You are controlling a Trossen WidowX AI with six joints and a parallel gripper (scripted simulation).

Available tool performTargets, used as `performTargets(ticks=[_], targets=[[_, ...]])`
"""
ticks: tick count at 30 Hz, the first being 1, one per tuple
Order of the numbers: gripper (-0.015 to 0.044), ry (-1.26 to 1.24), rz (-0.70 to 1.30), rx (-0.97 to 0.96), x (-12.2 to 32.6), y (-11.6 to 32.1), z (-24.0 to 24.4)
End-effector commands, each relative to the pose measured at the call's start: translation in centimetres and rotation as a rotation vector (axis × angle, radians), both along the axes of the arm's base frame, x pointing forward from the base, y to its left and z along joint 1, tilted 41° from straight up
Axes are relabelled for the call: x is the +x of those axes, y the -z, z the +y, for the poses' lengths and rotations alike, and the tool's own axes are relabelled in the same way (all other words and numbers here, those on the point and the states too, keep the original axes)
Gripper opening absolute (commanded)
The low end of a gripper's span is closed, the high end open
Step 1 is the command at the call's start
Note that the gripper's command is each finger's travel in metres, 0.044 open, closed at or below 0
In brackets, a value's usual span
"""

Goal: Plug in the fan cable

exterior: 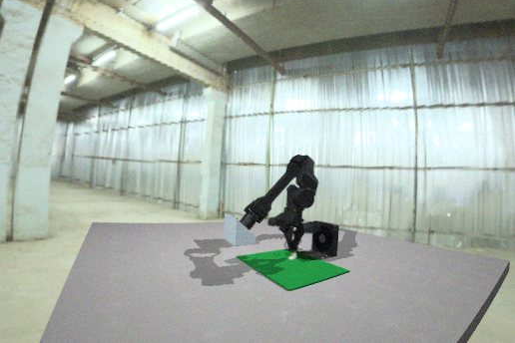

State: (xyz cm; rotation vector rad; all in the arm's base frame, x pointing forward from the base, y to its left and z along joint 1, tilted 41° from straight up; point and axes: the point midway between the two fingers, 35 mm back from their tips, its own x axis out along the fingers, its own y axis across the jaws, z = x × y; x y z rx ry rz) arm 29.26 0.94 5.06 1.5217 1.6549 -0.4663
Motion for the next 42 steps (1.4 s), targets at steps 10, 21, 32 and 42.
performTargets(ticks=[10, 21, 32, 42], targets=[[0.0, -0.001, -0.001, 0.003, 0.09, -0.03, 0.1], [0.0, -0.002, -0.002, 0.003, 0.12, 0.05, 0.15], [0.0, 0.0, -0.001, 0.004, 0.03, 0.23, 0.27], [0.0, 0.002, 0.001, 0.004, -0.04, 0.37, 0.4]])
